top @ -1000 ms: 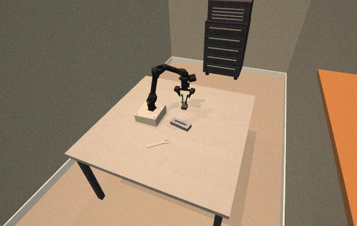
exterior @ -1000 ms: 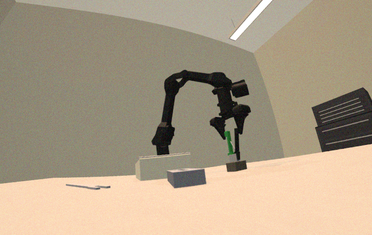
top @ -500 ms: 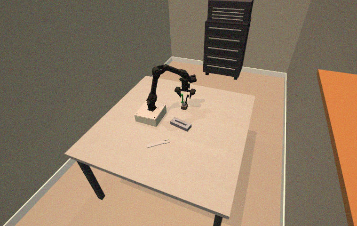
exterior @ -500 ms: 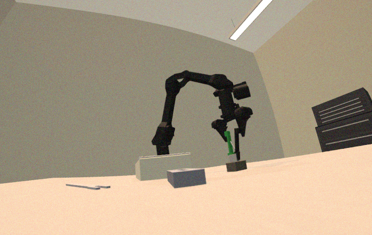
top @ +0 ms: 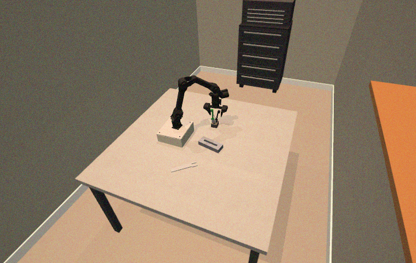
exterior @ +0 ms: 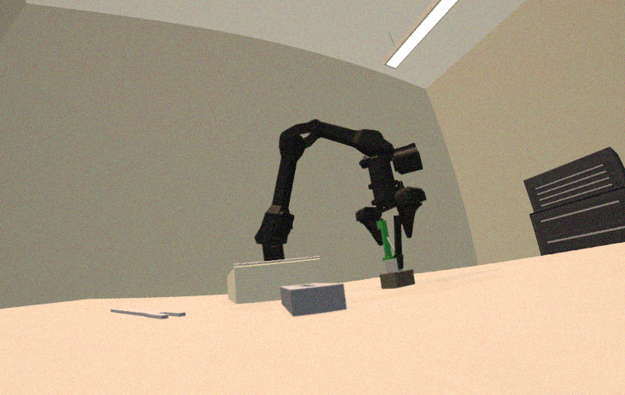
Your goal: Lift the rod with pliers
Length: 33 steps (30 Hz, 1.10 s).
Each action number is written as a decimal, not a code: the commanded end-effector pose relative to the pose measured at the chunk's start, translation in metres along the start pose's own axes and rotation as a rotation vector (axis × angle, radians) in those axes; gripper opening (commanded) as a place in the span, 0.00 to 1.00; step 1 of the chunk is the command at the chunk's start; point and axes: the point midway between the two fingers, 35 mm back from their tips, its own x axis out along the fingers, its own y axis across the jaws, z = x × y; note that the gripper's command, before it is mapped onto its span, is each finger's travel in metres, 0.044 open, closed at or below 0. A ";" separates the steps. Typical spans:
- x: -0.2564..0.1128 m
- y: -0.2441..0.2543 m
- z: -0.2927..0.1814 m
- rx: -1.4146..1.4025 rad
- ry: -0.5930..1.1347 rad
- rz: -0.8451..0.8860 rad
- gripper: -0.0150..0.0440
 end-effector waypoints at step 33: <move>0.003 0.001 0.000 0.005 0.002 0.007 0.92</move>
